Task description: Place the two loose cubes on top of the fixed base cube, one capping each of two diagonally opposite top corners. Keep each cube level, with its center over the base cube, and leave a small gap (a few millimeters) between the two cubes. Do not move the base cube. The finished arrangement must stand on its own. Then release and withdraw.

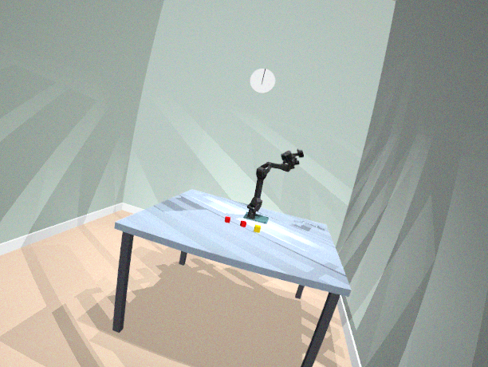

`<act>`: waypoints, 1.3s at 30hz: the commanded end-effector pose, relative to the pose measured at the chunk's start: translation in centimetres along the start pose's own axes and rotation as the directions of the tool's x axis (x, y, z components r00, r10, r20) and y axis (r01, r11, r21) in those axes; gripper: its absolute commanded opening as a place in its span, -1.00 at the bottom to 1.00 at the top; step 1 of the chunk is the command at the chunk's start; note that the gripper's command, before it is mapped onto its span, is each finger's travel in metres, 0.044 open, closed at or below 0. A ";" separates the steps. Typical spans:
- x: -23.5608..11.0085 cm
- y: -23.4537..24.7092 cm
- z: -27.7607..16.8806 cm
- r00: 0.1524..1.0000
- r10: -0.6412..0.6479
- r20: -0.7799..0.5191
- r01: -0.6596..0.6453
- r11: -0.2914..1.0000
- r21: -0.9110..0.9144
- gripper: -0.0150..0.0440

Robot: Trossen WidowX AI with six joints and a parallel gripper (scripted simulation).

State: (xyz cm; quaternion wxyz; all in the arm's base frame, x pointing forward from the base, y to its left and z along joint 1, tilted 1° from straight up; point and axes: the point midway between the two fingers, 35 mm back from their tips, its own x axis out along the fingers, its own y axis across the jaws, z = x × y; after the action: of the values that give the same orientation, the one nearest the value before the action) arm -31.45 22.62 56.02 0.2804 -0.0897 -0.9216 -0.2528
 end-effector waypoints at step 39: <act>-41.5 25.4 3.3 0.068 0.823 0.564 -0.669 -0.382 0.638 0.41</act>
State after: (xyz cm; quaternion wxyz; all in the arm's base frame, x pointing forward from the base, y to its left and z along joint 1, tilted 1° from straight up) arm 5.90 45.43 42.19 0.4096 -0.5070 -0.6039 0.4587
